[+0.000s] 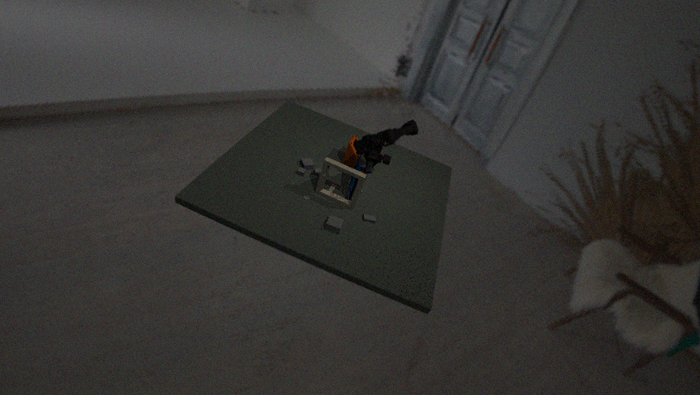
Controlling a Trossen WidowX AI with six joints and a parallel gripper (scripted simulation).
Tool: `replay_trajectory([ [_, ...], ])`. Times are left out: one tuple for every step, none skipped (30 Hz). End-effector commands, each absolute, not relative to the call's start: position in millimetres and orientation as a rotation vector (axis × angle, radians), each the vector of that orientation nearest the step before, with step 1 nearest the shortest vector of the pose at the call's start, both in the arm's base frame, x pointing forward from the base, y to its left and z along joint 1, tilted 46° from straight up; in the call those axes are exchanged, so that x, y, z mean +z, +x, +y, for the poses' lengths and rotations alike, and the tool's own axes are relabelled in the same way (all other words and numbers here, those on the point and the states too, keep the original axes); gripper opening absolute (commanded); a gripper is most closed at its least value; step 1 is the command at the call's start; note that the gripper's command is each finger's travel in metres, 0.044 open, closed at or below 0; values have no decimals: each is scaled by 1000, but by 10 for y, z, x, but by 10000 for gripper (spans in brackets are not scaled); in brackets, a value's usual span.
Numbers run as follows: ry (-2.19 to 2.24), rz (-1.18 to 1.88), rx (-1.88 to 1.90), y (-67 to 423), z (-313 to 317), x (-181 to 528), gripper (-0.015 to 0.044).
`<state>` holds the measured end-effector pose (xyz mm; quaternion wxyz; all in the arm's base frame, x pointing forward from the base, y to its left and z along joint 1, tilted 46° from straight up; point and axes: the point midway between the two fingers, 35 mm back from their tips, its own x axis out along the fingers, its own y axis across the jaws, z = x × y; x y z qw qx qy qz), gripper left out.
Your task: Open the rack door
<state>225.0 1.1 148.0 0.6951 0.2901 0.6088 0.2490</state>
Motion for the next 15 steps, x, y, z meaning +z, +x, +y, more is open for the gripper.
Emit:
replay_trajectory([
  [709,1376,513,2275,67,1548,23],
  [719,1381,505,2280,80,1562,23],
  [729,1385,497,2285,93,1576,23],
  [739,1389,489,2290,105,1590,23],
  [749,1393,481,2295,118,1604,23],
  [759,1397,473,2301,131,1618,23],
  [769,1401,464,2307,143,1632,23],
  [779,1405,456,2313,155,1646,23],
  [789,1409,448,2319,168,1660,23],
  [799,1413,440,2326,180,1674,23],
  [809,1417,431,2332,192,1687,23],
  [819,1420,423,2339,204,1701,23],
  [829,1424,415,2346,216,1715,23],
  [839,1428,406,2354,228,1728,23],
  [849,1432,398,2361,240,1742,23],
])
